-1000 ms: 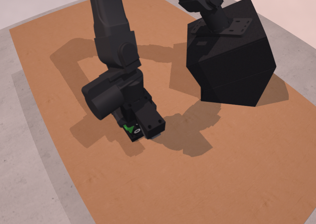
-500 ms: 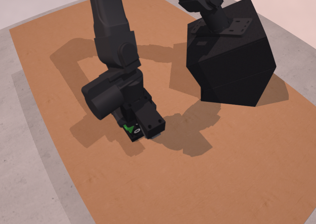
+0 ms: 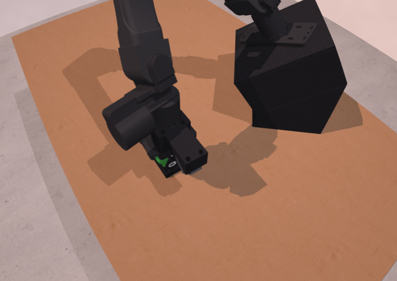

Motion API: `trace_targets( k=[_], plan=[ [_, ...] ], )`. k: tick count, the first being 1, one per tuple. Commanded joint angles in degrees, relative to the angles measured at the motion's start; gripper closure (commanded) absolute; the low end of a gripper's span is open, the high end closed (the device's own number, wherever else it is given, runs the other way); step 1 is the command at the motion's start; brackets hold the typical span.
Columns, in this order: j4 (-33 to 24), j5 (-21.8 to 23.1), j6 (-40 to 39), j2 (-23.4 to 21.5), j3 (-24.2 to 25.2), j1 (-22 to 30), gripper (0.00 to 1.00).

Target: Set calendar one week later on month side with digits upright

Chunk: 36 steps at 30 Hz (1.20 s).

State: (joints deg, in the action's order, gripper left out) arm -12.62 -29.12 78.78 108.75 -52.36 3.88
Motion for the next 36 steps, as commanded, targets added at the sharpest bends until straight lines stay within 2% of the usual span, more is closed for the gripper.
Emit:
trace_targets(
  k=[1,36],
  plan=[
    [0.4,0.8,0.4,-0.7,0.3,0.4,0.74],
    [2.8,1.1,1.3,1.6,-0.3,-0.5,0.74]
  ],
)
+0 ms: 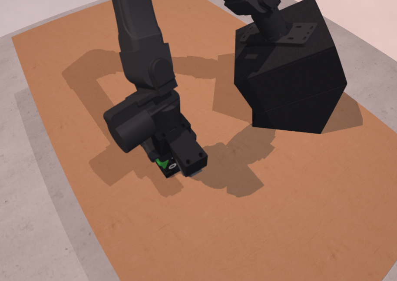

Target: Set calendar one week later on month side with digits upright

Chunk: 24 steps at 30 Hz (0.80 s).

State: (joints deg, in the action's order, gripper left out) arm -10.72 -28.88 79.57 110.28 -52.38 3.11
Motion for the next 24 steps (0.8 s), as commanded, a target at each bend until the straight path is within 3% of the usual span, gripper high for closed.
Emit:
trace_targets(
  k=[1,24],
  plan=[
    [1.0,0.8,0.6,0.4,-0.3,0.2,0.74],
    [0.6,0.8,0.6,-0.2,-0.3,0.3,0.74]
  ],
)
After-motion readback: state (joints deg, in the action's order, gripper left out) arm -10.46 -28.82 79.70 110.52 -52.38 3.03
